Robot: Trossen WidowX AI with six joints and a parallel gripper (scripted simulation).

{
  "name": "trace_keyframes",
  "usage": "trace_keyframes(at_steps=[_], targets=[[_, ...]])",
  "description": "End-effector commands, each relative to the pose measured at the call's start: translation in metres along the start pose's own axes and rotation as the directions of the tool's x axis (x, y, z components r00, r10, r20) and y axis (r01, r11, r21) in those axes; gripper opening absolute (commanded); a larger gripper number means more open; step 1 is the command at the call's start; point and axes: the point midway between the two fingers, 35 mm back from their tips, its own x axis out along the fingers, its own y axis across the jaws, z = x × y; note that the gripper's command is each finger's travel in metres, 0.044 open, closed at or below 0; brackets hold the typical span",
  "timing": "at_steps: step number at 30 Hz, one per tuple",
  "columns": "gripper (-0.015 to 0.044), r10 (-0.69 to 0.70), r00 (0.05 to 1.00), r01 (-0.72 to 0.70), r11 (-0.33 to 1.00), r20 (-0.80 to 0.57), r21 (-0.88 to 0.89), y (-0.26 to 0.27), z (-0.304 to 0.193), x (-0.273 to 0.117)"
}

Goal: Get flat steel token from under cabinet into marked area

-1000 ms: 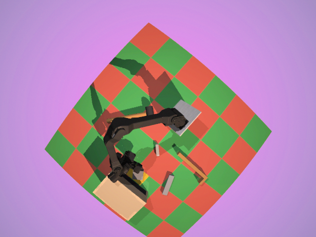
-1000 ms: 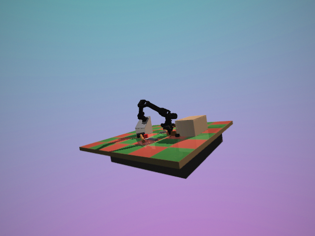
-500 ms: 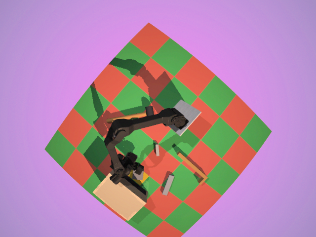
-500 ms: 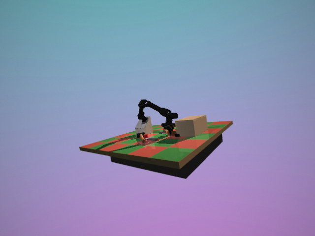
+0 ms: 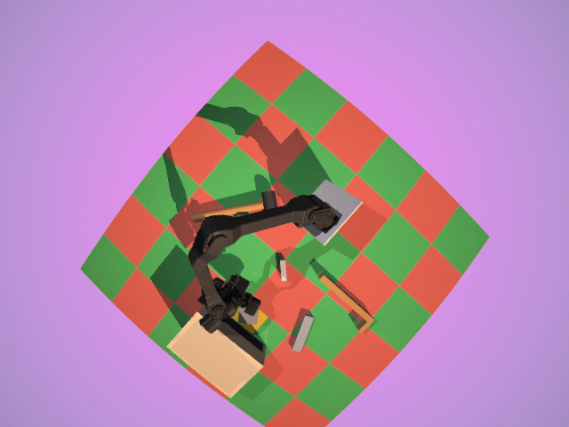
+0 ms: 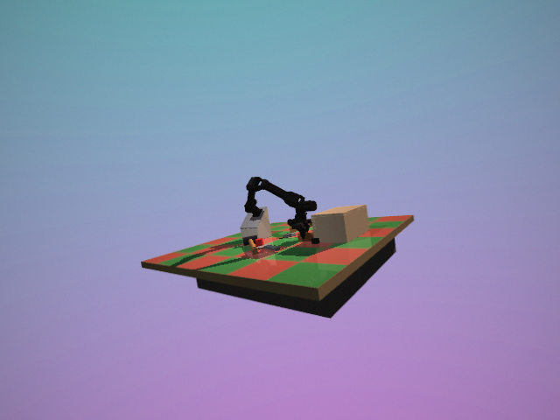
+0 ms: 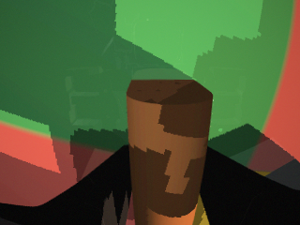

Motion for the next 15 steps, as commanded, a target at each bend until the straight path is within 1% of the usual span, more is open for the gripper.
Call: trace_keyframes(at_steps=[1, 15], targets=[[0.0, -0.011, 1.0, 0.011, 1.0, -0.001, -0.001, -0.003, 0.003, 0.001], [0.0, -0.011, 1.0, 0.011, 1.0, -0.001, -0.001, -0.001, 0.015, 0.001]])
